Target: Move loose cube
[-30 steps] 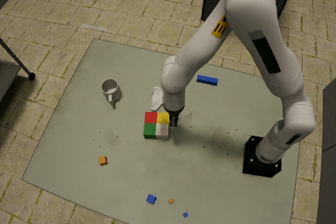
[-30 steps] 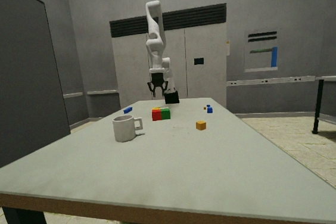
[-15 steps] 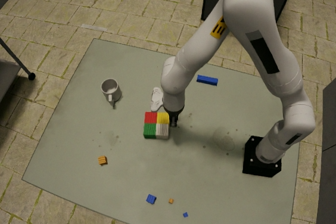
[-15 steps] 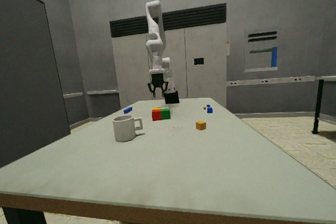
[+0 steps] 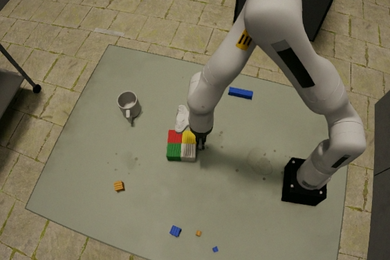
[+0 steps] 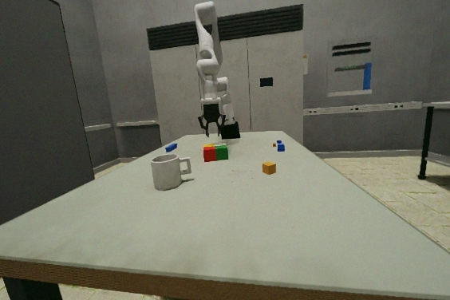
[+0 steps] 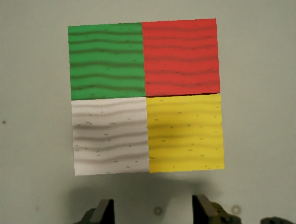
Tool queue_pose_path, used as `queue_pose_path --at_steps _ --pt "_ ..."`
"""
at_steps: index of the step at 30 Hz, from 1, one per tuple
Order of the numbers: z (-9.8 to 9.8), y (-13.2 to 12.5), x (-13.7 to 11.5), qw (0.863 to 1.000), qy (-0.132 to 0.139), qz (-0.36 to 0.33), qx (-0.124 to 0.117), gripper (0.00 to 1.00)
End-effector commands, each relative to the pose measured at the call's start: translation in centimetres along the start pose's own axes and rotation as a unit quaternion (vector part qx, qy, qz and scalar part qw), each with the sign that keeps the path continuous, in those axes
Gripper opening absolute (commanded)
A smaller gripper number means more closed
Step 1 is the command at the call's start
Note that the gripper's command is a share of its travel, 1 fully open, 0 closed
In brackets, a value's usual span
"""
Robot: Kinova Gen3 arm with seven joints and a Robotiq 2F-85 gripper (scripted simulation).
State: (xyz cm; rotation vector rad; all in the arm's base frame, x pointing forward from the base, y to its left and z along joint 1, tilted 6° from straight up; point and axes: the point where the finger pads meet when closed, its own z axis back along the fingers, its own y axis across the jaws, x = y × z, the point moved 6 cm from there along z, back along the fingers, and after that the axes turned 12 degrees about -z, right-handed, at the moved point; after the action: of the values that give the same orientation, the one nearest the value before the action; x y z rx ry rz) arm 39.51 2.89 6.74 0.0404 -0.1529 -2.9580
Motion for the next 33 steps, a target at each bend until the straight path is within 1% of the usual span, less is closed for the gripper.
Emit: queue_pose_path --at_steps 1,16,18,26,33 --pt "-0.8 0.0 0.3 1.000 -0.006 0.000 0.001 0.55" --pt "-4.9 0.0 0.3 1.000 -0.006 0.000 0.001 0.55" --pt "-4.9 0.0 0.3 1.000 -0.006 0.000 0.001 0.55" --pt "-6.1 0.0 0.4 1.000 -0.006 0.000 0.001 0.55" --pt "-6.4 0.0 0.4 1.000 -0.006 0.000 0.001 0.55"
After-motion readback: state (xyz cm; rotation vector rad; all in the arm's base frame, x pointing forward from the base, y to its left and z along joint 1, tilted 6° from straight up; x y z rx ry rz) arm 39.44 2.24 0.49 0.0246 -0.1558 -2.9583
